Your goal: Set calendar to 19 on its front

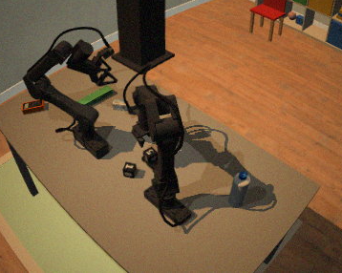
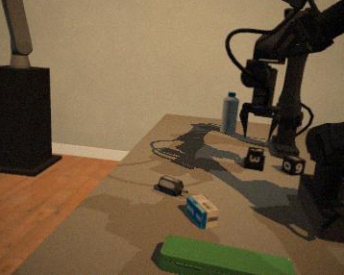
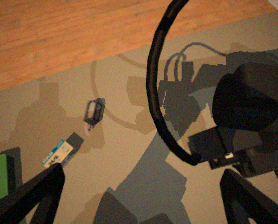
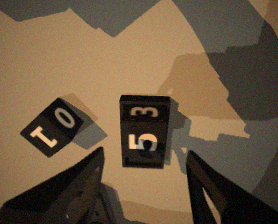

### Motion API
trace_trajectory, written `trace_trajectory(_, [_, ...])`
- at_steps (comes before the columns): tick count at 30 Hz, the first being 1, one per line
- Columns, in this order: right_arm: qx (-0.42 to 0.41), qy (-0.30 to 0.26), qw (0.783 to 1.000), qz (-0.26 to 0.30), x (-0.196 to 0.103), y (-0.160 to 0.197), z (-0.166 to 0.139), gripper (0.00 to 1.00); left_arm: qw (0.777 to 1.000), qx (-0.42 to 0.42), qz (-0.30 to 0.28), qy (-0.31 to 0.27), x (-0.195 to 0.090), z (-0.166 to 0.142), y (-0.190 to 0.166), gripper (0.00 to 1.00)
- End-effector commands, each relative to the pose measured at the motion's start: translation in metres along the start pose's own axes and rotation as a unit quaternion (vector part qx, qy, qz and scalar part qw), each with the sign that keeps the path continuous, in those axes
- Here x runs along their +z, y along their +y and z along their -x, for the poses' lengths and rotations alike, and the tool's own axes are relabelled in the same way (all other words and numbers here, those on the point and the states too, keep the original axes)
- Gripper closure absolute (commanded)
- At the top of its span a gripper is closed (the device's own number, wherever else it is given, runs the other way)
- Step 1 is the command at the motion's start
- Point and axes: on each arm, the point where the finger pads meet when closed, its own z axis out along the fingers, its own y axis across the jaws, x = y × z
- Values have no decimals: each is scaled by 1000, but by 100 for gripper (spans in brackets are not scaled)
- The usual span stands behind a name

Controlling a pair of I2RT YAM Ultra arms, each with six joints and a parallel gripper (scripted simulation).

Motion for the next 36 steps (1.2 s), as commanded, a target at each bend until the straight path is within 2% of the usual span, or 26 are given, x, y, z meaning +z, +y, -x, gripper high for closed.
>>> trace_trajectory(1, [10, -14, 1000, -7, -18, -3, 3, 31, 1000, 3, 9, 4, 5, 0, 0, 0])
trace_trajectory(8, [66, -16, 998, -6, -13, 5, 4, 31, 1000, 3, 9, 4, 5, 0, 0, 0])
trace_trajectory(21, [214, -29, 976, -2, 0, 37, 8, 31, 1000, 3, 9, 4, 5, 0, 0, 0])
trace_trajectory(23, [214, -29, 976, -2, 0, 37, 8, 31, 1000, 3, 9, 4, 5, 0, 0, 0])
trace_trajectory(36, [354, -25, 935, 6, 13, 74, 1, 31, 1000, 3, 9, 4, 5, 0, 0, 0])
